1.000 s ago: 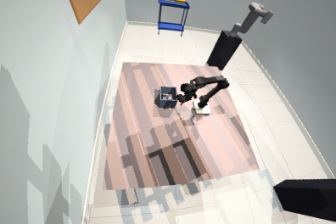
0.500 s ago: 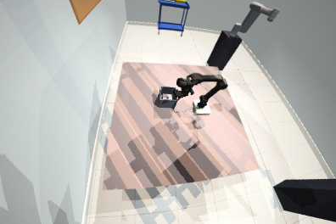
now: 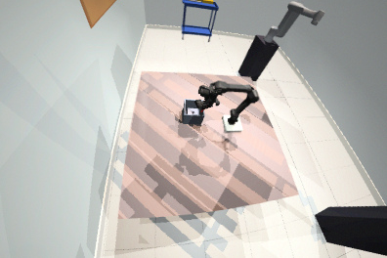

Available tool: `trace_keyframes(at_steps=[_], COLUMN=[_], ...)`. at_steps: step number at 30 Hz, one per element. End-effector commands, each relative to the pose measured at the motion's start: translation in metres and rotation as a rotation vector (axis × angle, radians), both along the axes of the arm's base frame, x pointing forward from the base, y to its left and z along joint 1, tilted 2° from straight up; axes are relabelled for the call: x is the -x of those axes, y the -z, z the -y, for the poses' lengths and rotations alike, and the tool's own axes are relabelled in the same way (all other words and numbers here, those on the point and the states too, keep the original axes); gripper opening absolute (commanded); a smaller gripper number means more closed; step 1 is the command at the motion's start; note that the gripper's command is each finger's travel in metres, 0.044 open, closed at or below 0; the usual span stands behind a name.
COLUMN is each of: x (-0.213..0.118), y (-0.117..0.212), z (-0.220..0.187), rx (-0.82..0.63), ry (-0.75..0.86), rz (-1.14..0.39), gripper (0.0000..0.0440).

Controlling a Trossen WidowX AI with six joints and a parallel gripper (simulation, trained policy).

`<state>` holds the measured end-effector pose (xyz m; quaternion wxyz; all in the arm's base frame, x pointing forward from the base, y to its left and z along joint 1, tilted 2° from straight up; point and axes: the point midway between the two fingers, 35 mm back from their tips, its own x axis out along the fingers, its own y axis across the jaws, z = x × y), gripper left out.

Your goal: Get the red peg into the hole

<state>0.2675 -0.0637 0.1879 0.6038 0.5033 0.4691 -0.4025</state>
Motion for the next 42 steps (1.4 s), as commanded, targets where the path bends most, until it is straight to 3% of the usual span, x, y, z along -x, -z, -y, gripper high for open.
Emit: trace_keyframes(at_steps=[1, 20, 42], x=[-0.005, -0.025, -0.052], y=[0.002, 0.042, 0.1], z=[0.006, 0.045, 0.054], rx=[-0.005, -0.012, -0.039], ry=[0.0, -0.001, -0.095], rz=[-0.003, -0.049, -0.064], gripper=[0.0, 0.0, 0.0])
